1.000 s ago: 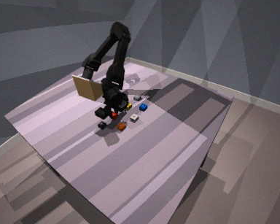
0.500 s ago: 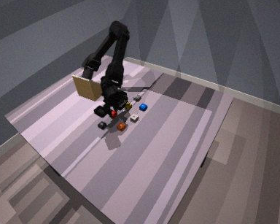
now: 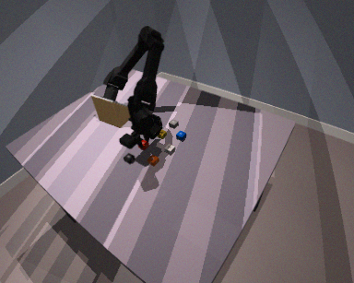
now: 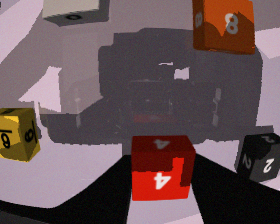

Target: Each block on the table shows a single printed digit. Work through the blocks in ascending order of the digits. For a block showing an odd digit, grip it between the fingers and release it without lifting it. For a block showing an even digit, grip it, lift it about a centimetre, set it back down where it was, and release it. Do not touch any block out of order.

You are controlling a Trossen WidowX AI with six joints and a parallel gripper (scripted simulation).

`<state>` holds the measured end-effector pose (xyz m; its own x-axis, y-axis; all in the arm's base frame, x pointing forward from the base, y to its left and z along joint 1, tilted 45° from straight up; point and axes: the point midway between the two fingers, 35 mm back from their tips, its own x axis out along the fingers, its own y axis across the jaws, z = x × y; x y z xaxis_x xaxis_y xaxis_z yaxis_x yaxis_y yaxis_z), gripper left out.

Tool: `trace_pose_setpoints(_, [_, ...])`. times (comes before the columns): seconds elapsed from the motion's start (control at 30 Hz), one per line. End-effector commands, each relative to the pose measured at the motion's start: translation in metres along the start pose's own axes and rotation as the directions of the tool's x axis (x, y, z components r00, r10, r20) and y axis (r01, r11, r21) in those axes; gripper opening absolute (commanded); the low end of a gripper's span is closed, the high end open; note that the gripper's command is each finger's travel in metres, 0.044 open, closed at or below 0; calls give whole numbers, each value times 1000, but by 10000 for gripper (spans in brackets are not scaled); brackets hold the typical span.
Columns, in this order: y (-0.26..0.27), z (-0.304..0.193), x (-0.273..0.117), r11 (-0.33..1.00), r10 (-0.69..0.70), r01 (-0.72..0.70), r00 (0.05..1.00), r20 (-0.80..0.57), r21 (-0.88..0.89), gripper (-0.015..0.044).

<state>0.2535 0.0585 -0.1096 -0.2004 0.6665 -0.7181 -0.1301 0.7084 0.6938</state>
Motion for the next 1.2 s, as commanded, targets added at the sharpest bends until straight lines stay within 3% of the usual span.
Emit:
trace_pose_setpoints(0.0, [0,0,5,1000,1,-1,1000,-1,5,120])
trace_pose_setpoints(0.5, [0,-1,12,1000,1,-1,1000,-1,5,120])
trace_pose_setpoints(0.87, [0,-1,12,1000,1,-1,1000,-1,5,400])
trace_pose_setpoints(1.03, [0,0,-22,1000,-1,1,1000,-1,5,400])
trace_pose_setpoints(1.17, [0,0,-25,1000,-1,1,1000,-1,5,400])
